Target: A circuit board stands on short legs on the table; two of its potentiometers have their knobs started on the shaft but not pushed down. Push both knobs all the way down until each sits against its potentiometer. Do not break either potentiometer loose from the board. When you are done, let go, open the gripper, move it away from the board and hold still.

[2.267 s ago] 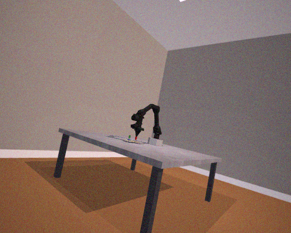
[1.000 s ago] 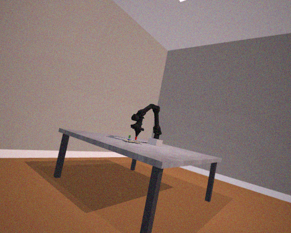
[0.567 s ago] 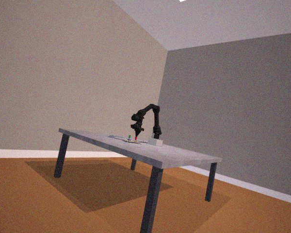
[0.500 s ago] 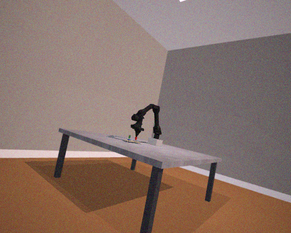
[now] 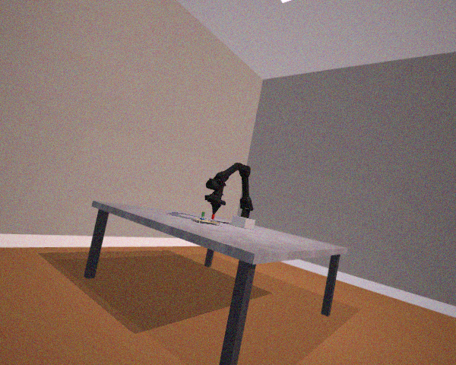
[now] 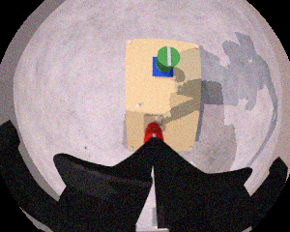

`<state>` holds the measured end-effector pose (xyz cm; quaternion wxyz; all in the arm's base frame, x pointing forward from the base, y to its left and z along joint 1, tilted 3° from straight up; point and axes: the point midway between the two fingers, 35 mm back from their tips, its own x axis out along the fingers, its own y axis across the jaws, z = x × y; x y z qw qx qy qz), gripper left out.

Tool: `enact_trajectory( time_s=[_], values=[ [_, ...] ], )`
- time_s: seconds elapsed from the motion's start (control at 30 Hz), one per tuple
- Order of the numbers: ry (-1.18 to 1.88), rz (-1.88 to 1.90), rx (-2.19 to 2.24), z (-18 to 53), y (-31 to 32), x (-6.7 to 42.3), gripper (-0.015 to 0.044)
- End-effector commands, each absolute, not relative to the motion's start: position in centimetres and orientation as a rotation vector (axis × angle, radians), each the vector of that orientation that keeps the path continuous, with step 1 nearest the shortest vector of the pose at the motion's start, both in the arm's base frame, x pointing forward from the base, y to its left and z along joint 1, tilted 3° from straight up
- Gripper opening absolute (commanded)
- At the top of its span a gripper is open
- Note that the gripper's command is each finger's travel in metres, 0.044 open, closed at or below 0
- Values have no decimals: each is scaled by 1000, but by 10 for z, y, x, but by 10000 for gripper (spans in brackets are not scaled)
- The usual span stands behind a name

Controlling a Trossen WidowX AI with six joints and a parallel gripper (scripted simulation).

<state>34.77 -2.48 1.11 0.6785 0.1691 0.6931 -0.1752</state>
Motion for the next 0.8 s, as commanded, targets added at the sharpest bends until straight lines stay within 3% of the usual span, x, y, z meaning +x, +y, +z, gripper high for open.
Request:
enact_trajectory(
  time_s=[0.0, 0.77],
  values=[
    [1564, -391, 379, -3, -25, 350, 0],
    [1564, -391, 379, -5, -25, 350, 0]
  ],
)
